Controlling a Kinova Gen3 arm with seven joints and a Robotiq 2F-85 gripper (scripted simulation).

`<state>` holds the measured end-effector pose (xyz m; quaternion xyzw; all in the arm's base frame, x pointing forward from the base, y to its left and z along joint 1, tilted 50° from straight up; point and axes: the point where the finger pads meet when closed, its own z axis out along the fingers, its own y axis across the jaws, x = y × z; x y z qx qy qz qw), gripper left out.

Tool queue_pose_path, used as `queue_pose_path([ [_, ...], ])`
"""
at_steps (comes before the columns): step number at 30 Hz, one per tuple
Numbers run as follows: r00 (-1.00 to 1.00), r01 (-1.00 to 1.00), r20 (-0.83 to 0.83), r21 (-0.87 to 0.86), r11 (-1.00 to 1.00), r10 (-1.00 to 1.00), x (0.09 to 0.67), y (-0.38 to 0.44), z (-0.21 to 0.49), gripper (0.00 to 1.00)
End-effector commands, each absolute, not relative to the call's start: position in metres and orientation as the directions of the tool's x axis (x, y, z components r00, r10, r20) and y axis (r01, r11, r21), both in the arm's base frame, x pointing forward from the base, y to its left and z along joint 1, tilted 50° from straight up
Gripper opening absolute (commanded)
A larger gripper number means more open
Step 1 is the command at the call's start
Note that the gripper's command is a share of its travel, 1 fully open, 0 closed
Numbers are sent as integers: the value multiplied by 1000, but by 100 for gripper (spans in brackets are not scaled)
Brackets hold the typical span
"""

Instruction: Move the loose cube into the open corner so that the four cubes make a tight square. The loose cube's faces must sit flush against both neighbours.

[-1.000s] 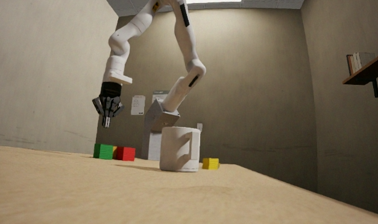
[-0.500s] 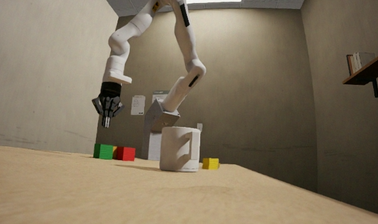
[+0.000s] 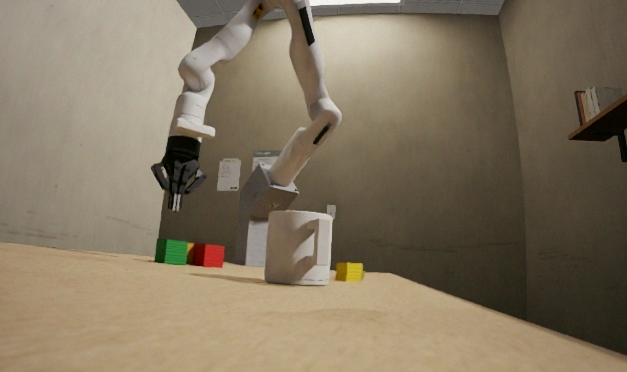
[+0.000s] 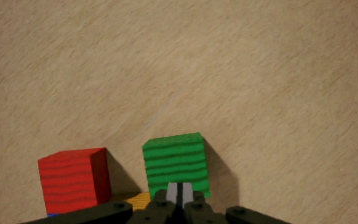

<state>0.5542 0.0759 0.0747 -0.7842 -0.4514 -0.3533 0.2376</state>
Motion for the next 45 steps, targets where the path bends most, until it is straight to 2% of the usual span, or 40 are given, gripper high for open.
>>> queue_pose_path([
  [1, 378, 862, 765, -84, -500, 522, 555, 76, 75, 10],
  [13, 538, 773, 733, -232, -591, 416, 557, 74, 73, 10],
  [29, 788, 517, 592, -489, -703, 168, 562, 71, 71, 10],
  [45, 941, 67, 278, -715, -695, -195, 569, 68, 69, 10],
])
